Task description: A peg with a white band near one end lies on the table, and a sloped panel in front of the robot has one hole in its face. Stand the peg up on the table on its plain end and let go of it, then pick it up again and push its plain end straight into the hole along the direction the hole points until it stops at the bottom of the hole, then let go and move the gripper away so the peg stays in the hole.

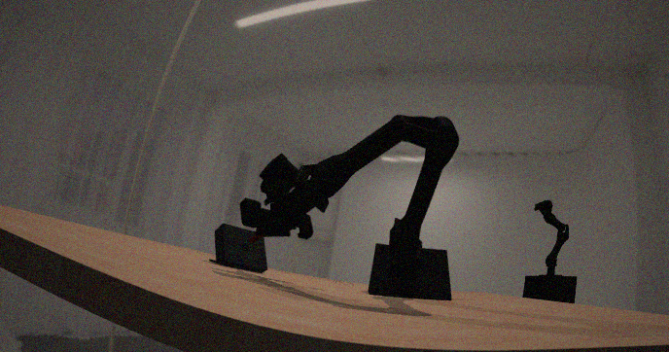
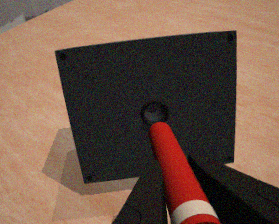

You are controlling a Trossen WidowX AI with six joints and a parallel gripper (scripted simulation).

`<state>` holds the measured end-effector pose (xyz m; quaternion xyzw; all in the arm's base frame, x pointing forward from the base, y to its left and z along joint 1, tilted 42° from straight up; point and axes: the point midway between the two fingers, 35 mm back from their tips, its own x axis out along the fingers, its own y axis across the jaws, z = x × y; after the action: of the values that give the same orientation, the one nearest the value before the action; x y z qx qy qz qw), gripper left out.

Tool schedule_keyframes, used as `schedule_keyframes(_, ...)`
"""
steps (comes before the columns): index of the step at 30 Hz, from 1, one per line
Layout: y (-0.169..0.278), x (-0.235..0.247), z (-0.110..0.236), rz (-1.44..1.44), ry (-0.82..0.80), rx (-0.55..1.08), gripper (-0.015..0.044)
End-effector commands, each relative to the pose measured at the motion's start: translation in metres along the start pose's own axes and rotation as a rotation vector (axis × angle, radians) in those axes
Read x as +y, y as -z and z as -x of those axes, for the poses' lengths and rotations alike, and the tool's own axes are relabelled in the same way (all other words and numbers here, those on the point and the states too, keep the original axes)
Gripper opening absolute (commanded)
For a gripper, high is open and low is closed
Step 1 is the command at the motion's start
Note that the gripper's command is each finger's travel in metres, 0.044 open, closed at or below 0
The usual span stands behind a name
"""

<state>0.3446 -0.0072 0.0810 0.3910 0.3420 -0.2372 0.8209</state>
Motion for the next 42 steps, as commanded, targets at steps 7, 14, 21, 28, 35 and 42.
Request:
schedule_keyframes(7,0.002,-0.003,-0.008,0.003,-0.002,-0.020,0.0000)
schedule_keyframes(14,0.001,-0.002,-0.011,0.002,-0.002,-0.020,0.0000)
schedule_keyframes(21,0.002,-0.002,-0.020,0.001,-0.002,-0.021,0.0000)
schedule_keyframes(28,0.001,-0.002,-0.031,0.000,-0.002,-0.022,0.0000)
schedule_keyframes(35,0.002,-0.003,-0.027,-0.004,0.001,-0.021,0.0000)
schedule_keyframes(42,0.002,-0.003,-0.027,-0.004,0.001,-0.021,0.0000)
